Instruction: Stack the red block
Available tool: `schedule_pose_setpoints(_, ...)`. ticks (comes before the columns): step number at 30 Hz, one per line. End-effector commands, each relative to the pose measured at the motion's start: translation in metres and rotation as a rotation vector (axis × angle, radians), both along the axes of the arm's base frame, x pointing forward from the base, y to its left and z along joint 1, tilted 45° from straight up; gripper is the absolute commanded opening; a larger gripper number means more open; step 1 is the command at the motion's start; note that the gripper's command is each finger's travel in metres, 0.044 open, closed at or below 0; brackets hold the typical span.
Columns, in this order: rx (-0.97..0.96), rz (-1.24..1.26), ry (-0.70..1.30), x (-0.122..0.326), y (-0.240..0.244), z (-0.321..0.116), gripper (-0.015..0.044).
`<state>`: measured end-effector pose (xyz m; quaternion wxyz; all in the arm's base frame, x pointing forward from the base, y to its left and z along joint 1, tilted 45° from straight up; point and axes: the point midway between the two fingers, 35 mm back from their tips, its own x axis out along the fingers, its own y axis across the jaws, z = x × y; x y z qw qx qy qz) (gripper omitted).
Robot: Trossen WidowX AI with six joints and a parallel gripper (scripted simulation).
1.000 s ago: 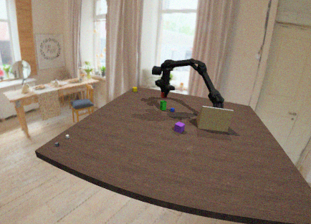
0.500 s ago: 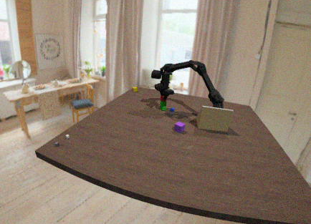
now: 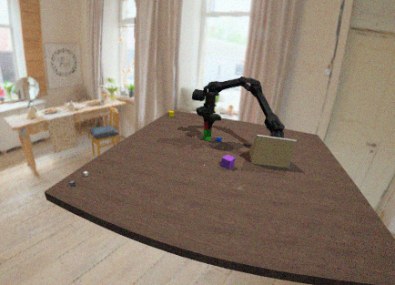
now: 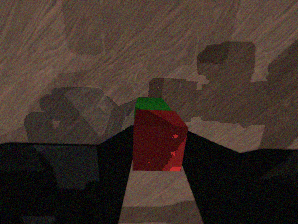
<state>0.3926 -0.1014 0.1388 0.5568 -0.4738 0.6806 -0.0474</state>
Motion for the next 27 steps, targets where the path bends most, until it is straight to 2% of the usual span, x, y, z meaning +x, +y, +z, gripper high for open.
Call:
schedule_pose_setpoints(1,-0.004,0.003,0.007,-0.0007,-0.0008,-0.0011,0.0)
schedule_pose_setpoints(20,-0.003,0.003,0.007,-0.0009,0.0016,0.0012,0.0)
schedule_pose_setpoints(27,0.0,0.002,0.002,-0.0002,-0.0004,-0.001,0.0184)
